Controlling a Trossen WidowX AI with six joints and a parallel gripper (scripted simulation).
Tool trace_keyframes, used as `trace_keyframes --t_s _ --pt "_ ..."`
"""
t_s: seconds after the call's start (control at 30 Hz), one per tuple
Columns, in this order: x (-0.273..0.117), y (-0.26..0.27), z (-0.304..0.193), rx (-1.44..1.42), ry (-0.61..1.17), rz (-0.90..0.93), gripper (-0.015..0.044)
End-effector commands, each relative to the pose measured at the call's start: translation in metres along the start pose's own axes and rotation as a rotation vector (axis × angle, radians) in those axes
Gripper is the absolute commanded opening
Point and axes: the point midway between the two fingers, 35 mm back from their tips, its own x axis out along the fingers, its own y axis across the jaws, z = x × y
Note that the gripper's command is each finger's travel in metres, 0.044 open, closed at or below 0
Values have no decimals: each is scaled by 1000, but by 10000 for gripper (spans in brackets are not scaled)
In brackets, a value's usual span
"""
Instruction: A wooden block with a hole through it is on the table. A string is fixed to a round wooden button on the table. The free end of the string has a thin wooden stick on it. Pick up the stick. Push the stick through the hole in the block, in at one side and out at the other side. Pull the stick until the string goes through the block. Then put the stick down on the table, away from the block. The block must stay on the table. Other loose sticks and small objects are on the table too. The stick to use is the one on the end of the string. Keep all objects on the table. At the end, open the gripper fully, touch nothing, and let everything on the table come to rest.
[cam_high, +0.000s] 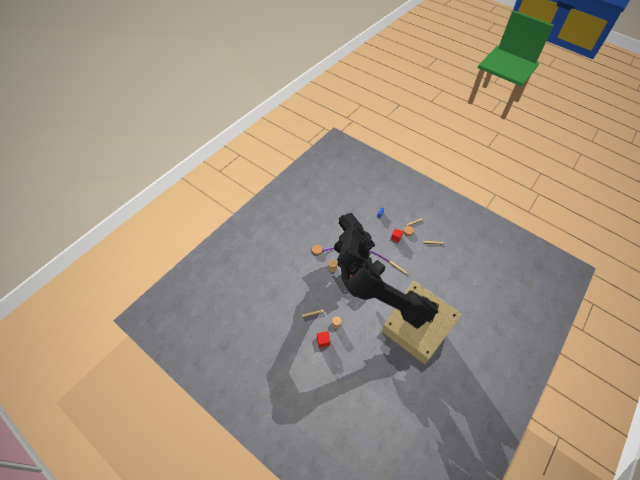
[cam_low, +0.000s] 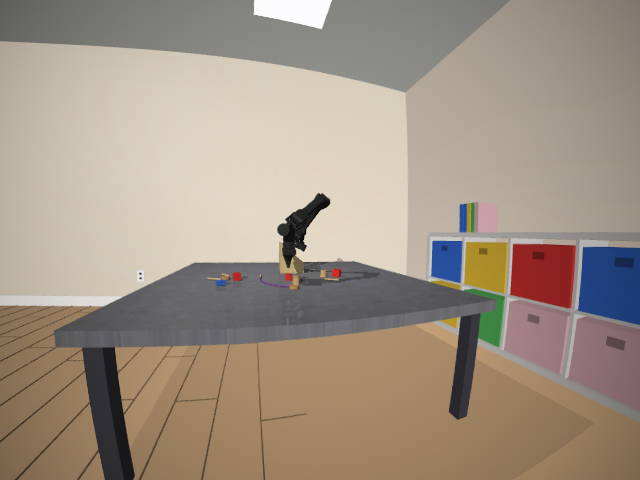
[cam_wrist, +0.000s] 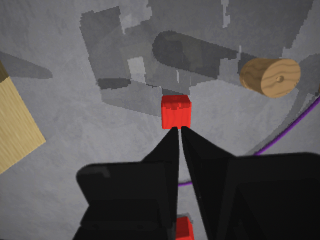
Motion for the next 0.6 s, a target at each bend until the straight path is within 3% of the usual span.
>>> trace_keyframes --t_s 0.0,0.2,0.27,0.57 --pt "0 0 0 0 0 0 79" --pt "0 0 0 0 0 0 236" --pt "0 0 0 0 0 0 238" --pt "0 0 0 0 0 0 2"
